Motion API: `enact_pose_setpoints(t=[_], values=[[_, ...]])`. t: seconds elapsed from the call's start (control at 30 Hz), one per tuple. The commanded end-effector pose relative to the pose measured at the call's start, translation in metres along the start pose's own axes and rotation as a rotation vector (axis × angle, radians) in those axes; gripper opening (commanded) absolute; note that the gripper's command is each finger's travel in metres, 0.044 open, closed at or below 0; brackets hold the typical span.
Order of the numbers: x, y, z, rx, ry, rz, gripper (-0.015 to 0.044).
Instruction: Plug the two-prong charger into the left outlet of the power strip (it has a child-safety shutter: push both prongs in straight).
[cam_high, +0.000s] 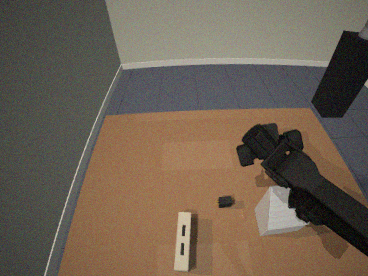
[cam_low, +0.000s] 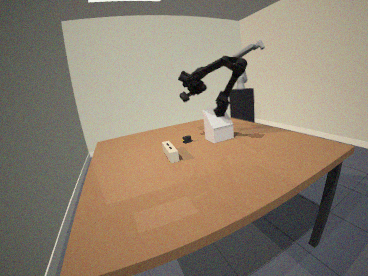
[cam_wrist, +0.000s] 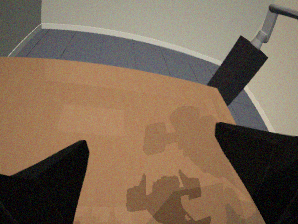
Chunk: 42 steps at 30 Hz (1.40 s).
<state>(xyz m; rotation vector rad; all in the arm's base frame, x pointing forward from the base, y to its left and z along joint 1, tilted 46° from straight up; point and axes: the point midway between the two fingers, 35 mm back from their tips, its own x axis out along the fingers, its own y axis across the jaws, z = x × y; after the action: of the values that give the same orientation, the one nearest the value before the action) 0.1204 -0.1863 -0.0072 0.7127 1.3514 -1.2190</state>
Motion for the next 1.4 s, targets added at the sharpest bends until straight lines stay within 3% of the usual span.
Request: enact_pose_setpoints(t=[0.0, 1.37], values=[[0.005, 0.019, -0.009, -0.132, 0.061, 0.059, 0.044], [0.019, 0.145, -0.123, -1.134, 0.459, 0.738, 0.044]])
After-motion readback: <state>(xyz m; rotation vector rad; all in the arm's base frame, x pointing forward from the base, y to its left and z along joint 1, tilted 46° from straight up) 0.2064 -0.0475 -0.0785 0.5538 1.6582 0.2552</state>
